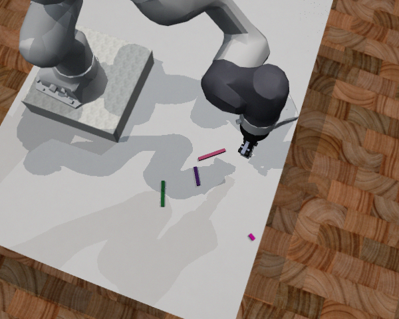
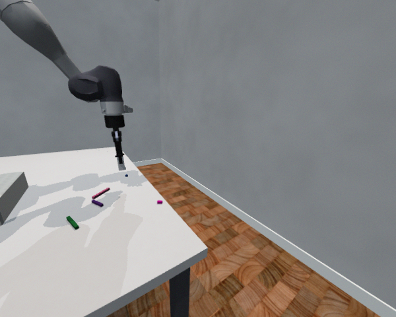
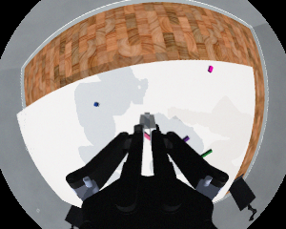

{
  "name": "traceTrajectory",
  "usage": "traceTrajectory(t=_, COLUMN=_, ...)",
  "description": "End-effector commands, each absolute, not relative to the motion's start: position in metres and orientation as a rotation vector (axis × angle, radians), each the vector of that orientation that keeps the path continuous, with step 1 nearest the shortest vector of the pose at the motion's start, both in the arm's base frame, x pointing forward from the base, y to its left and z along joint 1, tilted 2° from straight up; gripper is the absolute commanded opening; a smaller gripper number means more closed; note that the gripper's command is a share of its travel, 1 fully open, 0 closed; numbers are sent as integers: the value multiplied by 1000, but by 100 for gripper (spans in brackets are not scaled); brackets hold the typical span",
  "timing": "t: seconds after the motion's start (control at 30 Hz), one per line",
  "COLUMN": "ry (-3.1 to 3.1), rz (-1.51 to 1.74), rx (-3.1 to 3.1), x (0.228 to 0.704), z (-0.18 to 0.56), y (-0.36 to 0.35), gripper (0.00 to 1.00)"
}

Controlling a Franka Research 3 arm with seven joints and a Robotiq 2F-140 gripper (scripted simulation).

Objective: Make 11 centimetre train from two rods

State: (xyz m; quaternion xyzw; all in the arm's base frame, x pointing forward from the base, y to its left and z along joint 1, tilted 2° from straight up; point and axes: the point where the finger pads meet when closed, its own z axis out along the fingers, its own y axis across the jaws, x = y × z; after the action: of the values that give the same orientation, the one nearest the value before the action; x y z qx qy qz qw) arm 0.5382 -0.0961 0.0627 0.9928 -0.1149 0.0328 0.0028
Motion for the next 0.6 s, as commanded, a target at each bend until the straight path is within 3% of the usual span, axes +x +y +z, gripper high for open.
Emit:
traceTrajectory(t=0.0, ry=-392, rz=42, rx=3108, x=526, z=64, y=-94, gripper=12)
traceTrajectory(t=0.33, ry=-389, rz=42, rx=3109, x=526, z=64, y=-94, gripper=12)
traceTrajectory(t=0.57, ry=-32, rz=40, rx=3130, x=524, z=65, y=-118, gripper=12)
